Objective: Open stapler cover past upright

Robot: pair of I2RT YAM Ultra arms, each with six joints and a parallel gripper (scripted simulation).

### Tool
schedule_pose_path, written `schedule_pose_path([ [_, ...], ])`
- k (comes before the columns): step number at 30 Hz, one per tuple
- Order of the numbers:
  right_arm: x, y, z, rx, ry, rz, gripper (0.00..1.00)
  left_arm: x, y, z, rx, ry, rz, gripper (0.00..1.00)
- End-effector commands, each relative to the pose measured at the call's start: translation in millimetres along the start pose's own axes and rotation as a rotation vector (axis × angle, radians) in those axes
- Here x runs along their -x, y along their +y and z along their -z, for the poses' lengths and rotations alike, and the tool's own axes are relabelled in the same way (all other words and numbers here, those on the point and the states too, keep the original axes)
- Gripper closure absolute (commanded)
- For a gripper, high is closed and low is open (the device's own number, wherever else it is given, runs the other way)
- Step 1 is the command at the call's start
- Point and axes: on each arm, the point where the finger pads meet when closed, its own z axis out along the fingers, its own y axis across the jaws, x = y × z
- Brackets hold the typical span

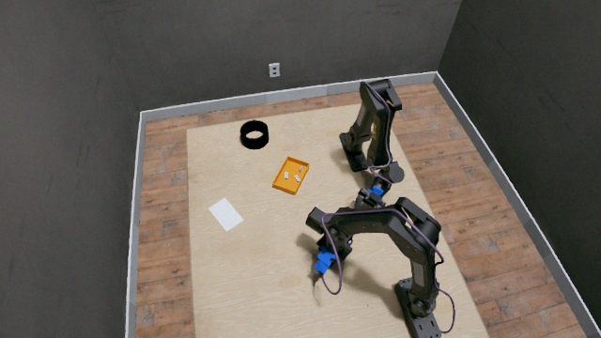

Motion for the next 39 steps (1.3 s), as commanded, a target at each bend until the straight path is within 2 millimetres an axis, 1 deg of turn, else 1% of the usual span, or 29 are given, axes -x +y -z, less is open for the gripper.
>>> schedule_pose_path([
  [1,3.8,-2.5,-2.0,-0.089,0.045,-0.141,0.50,1.6,-0.3,-2.3,0.010,0.000,0.009,0.68],
  [5,5.1,2.6,-2.7,-0.109,0.056,-0.216,0.50,1.6,-0.3,-2.3,0.010,0.000,0.009,0.68],
  [9,8.0,6.9,-3.6,-0.116,0.057,-0.255,0.50,1.6,-0.3,-2.3,0.010,0.000,0.009,0.68],
  [12,12.0,11.2,-4.3,-0.100,0.051,-0.260,0.50,1.6,-0.3,-2.3,0.010,0.000,0.009,0.68],
  [20,12.5,11.6,-4.4,-0.099,0.050,-0.259,0.50,1.6,-0.3,-2.3,0.010,0.000,0.009,0.68],
  [22,13.3,7.1,-9.8,-0.111,0.051,-0.263,0.50,1.6,-0.3,-2.3,0.010,0.000,0.009,0.68],
  [25,11.3,7.7,-15.2,-0.106,0.059,-0.249,0.50,1.6,-0.3,-2.3,0.010,0.000,0.009,0.68],
  [28,14.7,7.8,-20.1,-0.102,0.052,-0.259,0.50,1.6,-0.3,-2.3,0.010,0.000,0.009,0.68],
  [33,14.2,6.9,-27.6,-0.102,0.051,-0.259,0.50,1.6,-0.3,-2.3,0.010,0.000,0.009,0.68],
  [35,14.2,6.9,-27.6,-0.102,0.051,-0.259,0.50,1.6,-0.3,-2.3,0.010,0.000,0.009,0.68],
  [39,13.8,6.2,-33.7,-0.102,0.051,-0.259,0.50,1.6,-0.3,-2.3,0.010,0.000,0.009,0.68],
])
